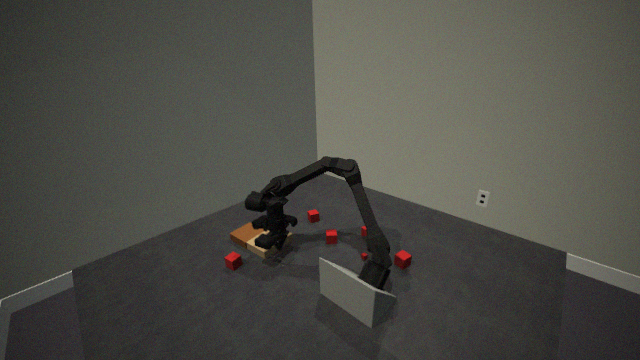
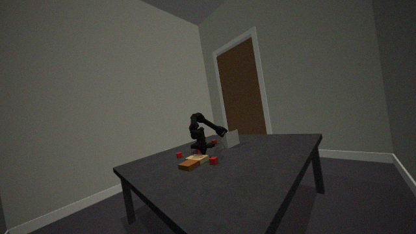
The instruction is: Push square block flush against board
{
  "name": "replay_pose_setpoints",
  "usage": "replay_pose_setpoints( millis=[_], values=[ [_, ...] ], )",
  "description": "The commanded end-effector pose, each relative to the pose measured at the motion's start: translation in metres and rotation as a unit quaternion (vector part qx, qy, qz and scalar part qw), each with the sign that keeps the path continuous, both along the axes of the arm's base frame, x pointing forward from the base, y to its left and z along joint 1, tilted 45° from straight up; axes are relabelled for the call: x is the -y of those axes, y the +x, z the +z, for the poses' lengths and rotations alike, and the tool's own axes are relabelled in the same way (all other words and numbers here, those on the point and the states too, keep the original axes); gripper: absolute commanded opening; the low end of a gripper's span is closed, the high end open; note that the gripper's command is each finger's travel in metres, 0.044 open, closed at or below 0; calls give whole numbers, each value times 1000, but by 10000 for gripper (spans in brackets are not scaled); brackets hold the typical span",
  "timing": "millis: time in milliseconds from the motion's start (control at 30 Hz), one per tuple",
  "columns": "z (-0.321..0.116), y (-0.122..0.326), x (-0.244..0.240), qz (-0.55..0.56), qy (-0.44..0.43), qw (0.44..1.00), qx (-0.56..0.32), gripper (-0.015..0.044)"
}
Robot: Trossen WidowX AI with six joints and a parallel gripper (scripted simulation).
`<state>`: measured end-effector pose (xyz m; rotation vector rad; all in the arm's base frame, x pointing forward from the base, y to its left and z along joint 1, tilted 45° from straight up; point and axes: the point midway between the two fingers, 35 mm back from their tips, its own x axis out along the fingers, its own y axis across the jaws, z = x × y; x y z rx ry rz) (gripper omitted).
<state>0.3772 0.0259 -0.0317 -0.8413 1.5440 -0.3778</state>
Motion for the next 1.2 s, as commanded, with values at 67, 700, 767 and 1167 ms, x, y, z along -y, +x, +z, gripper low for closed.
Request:
replay_pose_setpoints(
  millis=[67, 700, 767, 1167],
  values=[
    [-3, 2, 3, -2, -2, 1000, -3, 0],
    [0, -17, 7, -2, -2, 1000, -4, 0],
    [1, -20, 8, -2, -2, 1000, -4, 0],
    [3, -39, 12, -2, -2, 1000, -4, 0]
  ],
)
